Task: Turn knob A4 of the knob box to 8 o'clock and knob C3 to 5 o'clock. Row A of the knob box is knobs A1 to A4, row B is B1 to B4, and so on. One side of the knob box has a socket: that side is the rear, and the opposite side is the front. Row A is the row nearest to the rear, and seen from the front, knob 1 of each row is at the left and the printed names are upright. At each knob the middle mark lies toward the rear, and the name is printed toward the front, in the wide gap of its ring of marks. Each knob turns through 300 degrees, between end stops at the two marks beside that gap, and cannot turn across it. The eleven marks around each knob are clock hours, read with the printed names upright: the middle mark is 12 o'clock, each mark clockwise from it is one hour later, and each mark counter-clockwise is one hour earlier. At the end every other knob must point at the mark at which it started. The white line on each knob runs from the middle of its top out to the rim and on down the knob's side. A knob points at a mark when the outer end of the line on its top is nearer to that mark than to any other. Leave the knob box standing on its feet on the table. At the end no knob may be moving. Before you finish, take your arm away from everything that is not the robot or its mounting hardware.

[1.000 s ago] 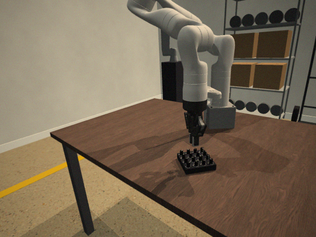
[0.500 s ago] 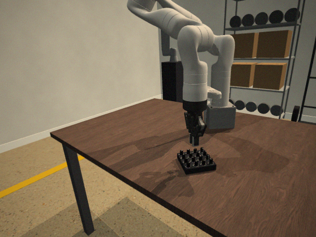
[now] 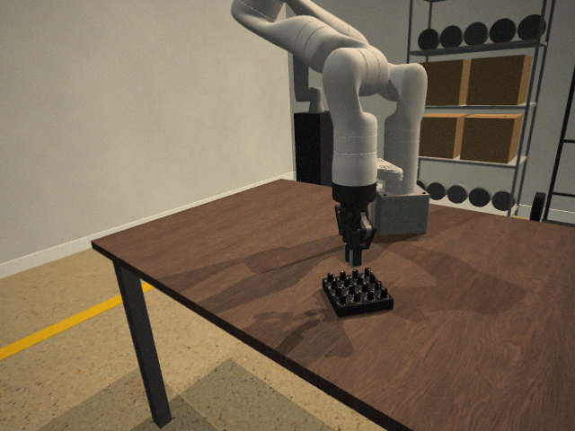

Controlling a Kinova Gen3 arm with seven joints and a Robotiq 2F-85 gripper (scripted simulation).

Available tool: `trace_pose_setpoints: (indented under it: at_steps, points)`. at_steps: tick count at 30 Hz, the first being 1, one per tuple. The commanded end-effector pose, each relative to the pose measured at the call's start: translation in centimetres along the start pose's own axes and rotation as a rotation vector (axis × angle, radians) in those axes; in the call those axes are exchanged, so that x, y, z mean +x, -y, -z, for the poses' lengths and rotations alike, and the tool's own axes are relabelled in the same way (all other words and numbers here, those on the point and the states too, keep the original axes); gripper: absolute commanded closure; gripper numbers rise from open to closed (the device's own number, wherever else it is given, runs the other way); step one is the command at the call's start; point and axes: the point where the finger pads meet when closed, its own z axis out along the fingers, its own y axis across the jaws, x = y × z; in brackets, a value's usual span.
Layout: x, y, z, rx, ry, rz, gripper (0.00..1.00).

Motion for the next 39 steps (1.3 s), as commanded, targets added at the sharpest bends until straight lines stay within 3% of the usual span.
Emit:
trace_pose_setpoints:
  at_steps: [1,39]
  points:
    - [0.0,0.0,-0.1,0.000,0.000,0.001,0.81]
    - [-0.1,-0.1,-3.8,0.000,-0.001,0.001,0.81]
